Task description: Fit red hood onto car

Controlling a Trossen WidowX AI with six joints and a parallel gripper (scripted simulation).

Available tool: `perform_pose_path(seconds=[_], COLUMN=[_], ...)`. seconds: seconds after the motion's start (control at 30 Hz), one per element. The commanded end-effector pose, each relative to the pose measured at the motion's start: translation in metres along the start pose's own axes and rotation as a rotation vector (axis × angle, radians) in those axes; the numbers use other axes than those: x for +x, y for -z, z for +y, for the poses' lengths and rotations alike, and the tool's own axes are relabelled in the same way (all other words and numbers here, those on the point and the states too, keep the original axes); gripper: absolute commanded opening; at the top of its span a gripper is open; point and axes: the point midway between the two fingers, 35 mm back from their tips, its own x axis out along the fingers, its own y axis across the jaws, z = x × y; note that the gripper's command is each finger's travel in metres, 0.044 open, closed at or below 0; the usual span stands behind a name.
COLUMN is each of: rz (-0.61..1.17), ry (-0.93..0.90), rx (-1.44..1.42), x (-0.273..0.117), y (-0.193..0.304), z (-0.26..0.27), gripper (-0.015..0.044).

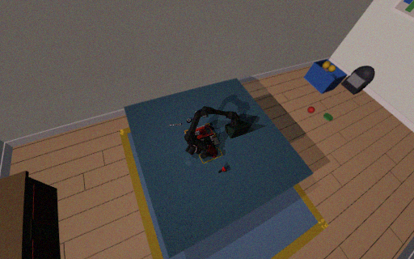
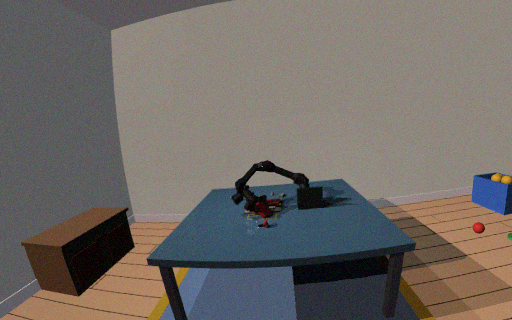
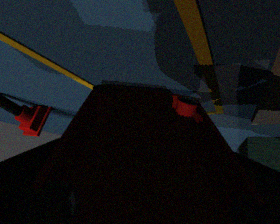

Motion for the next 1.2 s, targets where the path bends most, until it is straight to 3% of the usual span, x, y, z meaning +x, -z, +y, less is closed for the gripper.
perform_pose_path(seconds=[0.0, 0.2, 1.17], rz=[-0.006, -0.009, -0.009], ry=[-0.012, -0.033, -0.033], rx=[0.01, 0.029, 0.029], x=[-0.017, -0.059, -0.059], y=[0.008, 0.033, 0.033], z=[0.002, 0.002, 0.002], gripper=[0.044, 0.044, 0.044])
